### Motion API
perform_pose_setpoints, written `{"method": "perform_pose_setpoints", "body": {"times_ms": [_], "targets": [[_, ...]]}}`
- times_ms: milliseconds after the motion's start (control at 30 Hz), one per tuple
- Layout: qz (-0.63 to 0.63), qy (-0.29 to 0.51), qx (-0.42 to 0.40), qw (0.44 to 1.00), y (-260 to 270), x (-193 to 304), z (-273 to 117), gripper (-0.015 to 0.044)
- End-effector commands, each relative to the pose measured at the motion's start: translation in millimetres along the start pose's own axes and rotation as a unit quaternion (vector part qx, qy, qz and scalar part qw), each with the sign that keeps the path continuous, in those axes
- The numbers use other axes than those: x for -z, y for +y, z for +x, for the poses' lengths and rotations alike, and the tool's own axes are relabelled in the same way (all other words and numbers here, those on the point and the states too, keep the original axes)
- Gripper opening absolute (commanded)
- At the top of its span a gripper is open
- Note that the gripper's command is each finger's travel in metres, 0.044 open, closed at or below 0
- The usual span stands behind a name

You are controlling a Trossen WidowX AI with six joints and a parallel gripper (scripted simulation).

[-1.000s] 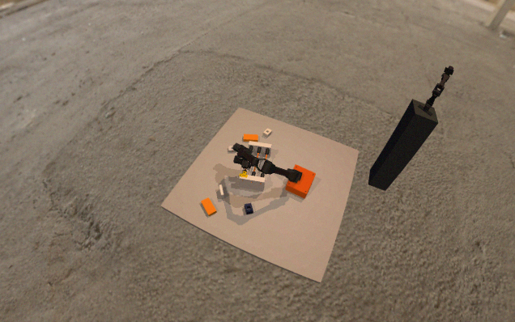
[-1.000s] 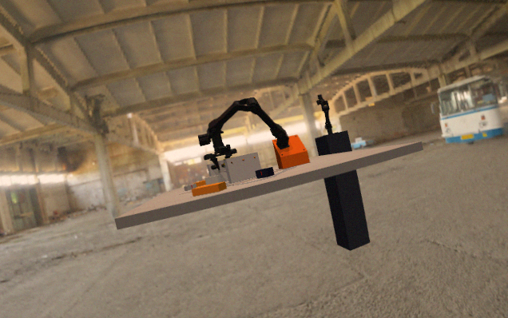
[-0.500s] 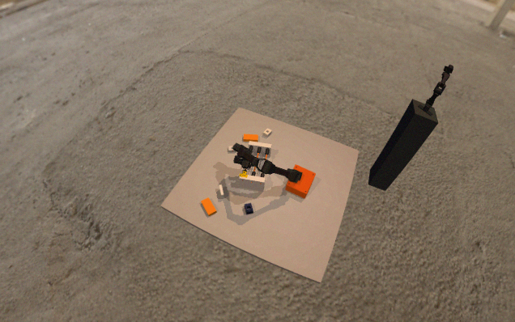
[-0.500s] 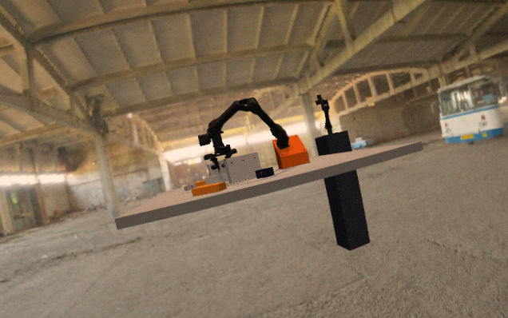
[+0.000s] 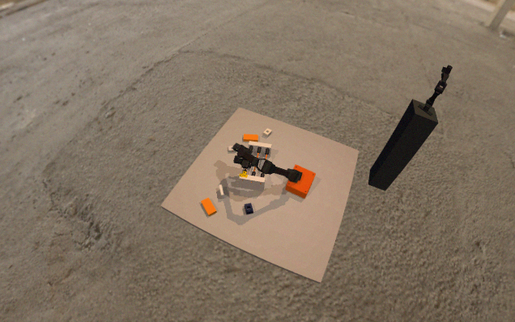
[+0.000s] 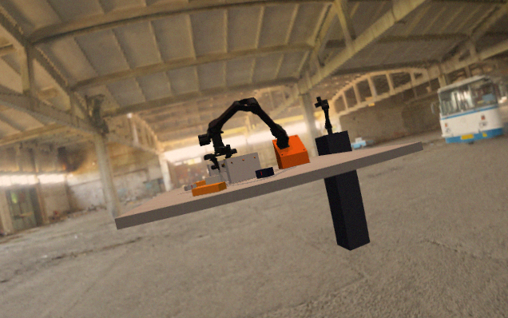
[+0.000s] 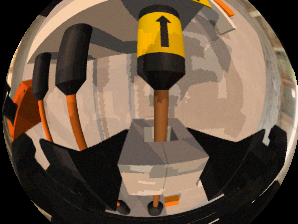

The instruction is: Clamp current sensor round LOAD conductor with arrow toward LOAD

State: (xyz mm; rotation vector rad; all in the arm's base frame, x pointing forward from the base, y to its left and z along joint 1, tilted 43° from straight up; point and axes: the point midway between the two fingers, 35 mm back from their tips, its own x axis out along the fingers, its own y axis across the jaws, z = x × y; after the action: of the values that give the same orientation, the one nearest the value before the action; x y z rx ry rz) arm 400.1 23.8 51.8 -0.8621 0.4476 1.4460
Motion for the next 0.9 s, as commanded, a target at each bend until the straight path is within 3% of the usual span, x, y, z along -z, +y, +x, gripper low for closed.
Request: {"method": "perform_pose_setpoints", "body": {"times_ms": [0,333,567,867], "targets": [[0.0,0.0,0.0,1.0,0.1,-0.1,-0.2,0.0263],[0.0,0.0,0.0,1.0,0.1,-0.1,-0.2,0.0263],[0.0,0.0,0.0,1.0,0.1,-0.1,-0.2,0.044],[0.0,0.0,0.0,1.0,-0.2,0.1,-2.5,0.044]]}}
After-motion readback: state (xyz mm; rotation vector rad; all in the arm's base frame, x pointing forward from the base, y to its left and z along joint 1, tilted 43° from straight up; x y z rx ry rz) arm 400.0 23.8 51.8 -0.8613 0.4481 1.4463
